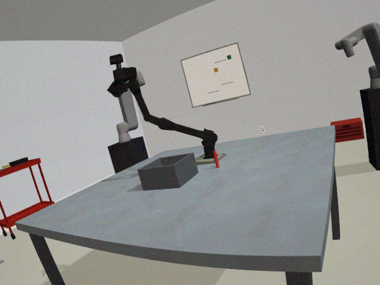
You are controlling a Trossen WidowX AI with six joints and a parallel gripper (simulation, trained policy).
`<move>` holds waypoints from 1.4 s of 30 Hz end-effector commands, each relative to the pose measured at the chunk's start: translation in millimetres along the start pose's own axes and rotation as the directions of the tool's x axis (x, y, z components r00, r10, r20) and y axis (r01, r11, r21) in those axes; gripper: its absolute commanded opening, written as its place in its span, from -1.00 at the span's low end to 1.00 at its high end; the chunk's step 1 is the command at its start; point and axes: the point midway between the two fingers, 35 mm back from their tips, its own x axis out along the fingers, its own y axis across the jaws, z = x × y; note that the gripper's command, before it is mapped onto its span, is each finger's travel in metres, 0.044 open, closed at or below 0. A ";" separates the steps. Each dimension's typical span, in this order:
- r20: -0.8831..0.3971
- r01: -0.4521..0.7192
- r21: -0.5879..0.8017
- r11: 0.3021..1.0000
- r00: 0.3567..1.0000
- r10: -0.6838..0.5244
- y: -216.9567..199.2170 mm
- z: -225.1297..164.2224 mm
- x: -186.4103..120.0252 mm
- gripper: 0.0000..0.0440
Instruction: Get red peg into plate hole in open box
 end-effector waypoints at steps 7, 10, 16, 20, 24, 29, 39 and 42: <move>-0.067 0.034 -0.228 0.973 0.997 -0.050 -24.8 9.1 -24.1 1.00; -0.094 0.044 -0.322 0.946 0.993 -0.078 -36.6 15.5 -34.2 1.00; -0.137 0.047 -0.503 0.863 0.982 -0.133 -59.8 32.7 -53.7 1.00; -0.159 0.038 -0.613 0.789 0.973 -0.170 -74.3 47.2 -65.7 1.00; -0.174 0.021 -0.713 0.701 0.963 -0.206 -87.8 63.7 -76.9 1.00; -0.184 -0.010 -0.819 0.574 0.951 -0.247 -102.8 87.1 -89.0 1.00; -0.179 -0.092 -0.957 0.274 0.934 -0.310 -124.9 141.6 -105.6 1.00; -0.171 -0.119 -0.977 0.177 0.931 -0.322 -129.1 159.5 -108.1 1.00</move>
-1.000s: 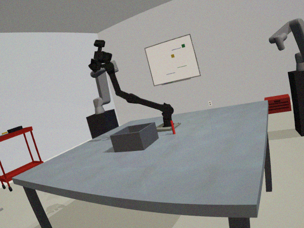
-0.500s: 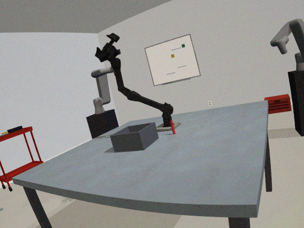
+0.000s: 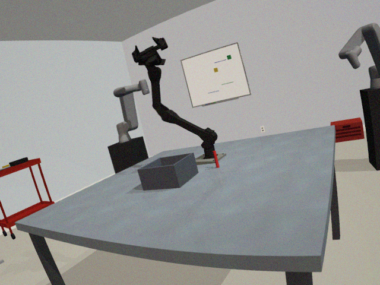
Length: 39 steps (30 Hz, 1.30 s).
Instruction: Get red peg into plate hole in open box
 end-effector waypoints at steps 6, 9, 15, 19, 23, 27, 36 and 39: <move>-0.011 0.035 -0.276 0.960 0.999 -0.040 -53.9 3.5 -6.9 1.00; -0.007 0.046 -0.374 0.926 0.999 -0.052 -72.1 7.8 -8.8 1.00; 0.020 0.074 -0.554 0.829 0.997 -0.076 -107.0 22.2 -9.9 1.00; 0.051 0.101 -0.659 0.746 0.995 -0.089 -128.6 36.2 -8.8 1.00; 0.093 0.134 -0.749 0.649 0.991 -0.098 -148.1 53.4 -6.3 1.00; 0.144 0.177 -0.821 0.543 0.984 -0.102 -165.0 73.6 -2.8 1.00; 0.292 0.304 -0.908 0.288 0.953 -0.086 -191.6 128.7 6.7 1.00; 0.349 0.354 -0.912 0.206 0.935 -0.064 -196.0 150.3 10.3 1.00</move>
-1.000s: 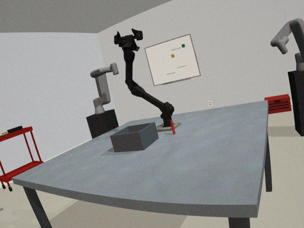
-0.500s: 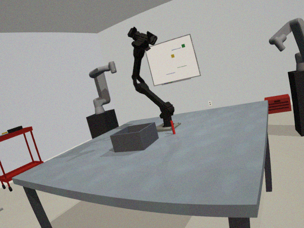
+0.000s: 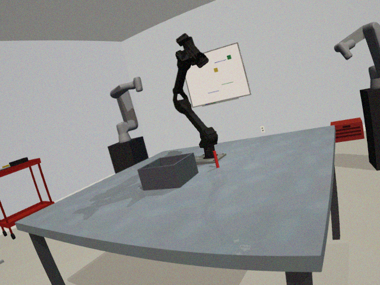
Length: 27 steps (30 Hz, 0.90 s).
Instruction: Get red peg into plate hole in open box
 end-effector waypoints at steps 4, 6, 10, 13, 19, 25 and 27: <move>0.062 0.127 -0.159 0.979 0.991 -0.119 -42.6 2.9 21.5 1.00; 0.087 0.173 -0.205 0.963 0.984 -0.158 -56.1 6.2 27.2 1.00; 0.141 0.271 -0.285 0.919 0.961 -0.239 -83.3 15.2 37.4 1.00; 0.184 0.347 -0.335 0.876 0.936 -0.301 -103.9 23.8 43.7 1.00; 0.273 0.502 -0.405 0.764 0.864 -0.423 -145.1 44.6 52.5 1.00; 0.359 0.648 -0.439 0.622 0.761 -0.540 -185.9 68.0 55.2 1.00; 0.385 0.693 -0.442 0.569 0.720 -0.577 -199.3 76.0 54.7 1.00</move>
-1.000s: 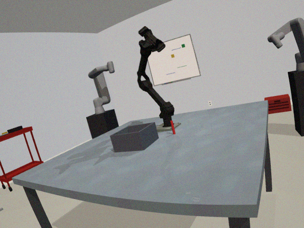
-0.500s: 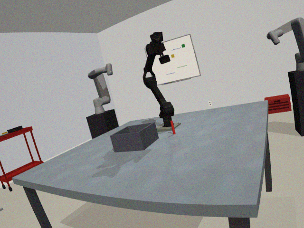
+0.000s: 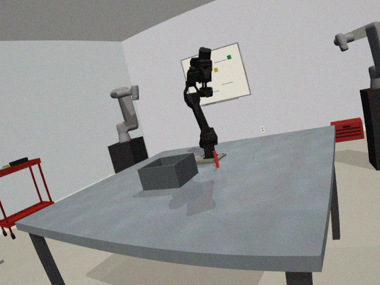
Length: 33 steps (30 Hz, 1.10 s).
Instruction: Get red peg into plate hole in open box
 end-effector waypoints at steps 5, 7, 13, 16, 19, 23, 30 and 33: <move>-0.006 0.215 -0.111 0.970 0.976 -0.217 -44.3 -5.5 33.1 1.00; -0.008 0.275 -0.140 0.951 0.960 -0.278 -57.5 -6.8 40.8 1.00; -0.014 0.441 -0.224 0.869 0.890 -0.455 -97.6 -11.6 60.6 1.00; -0.015 0.516 -0.264 0.815 0.842 -0.538 -118.1 -14.7 69.3 1.00; -0.015 0.583 -0.302 0.754 0.788 -0.615 -138.6 -18.0 77.6 1.00; -0.011 0.650 -0.343 0.678 0.719 -0.695 -163.4 -22.4 88.4 1.00; 0.004 0.716 -0.390 0.578 0.629 -0.777 -200.5 -29.0 107.6 1.00; 0.013 0.732 -0.405 0.548 0.604 -0.797 -214.9 -31.2 115.9 1.00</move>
